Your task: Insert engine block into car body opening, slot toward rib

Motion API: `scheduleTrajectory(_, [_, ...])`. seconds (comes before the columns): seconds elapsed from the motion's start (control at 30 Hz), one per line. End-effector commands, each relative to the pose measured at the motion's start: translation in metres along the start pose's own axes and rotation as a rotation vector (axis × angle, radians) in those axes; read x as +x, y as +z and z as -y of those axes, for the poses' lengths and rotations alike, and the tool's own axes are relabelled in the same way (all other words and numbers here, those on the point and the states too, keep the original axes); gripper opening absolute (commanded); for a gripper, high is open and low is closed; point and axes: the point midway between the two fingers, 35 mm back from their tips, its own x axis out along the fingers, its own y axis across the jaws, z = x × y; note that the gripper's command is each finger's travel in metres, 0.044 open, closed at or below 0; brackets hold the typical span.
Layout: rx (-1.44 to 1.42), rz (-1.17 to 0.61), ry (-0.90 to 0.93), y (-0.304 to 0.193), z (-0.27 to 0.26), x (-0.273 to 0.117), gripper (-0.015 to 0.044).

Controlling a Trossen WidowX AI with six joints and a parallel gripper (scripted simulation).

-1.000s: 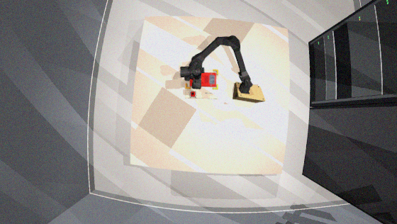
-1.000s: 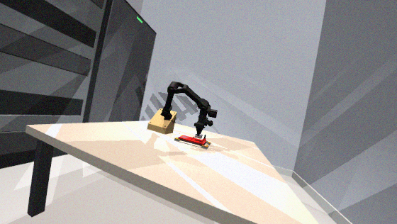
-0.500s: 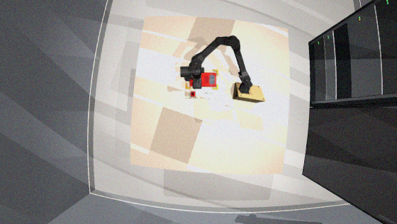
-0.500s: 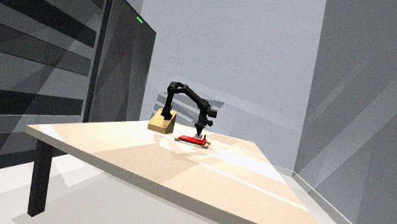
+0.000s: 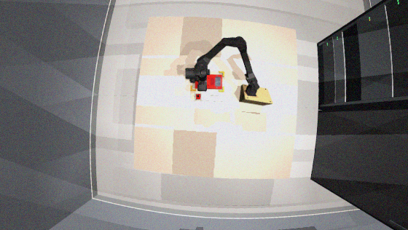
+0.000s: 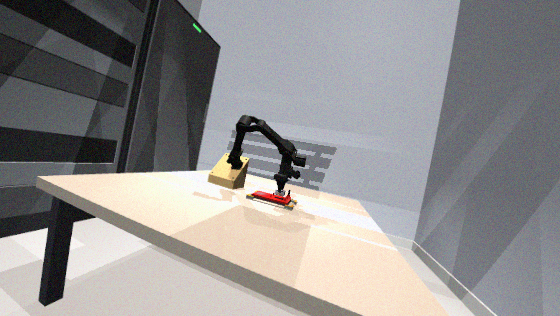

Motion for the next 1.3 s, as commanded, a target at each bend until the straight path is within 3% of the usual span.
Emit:
scheduleTrajectory(0.0, [-0.002,0.0,-0.004,-0.0005,0.0005,0.001,0.0159])
scheduleTrajectory(1.27, [-0.011,0.0,-0.004,-0.0005,0.0004,0.0065,0.0159])
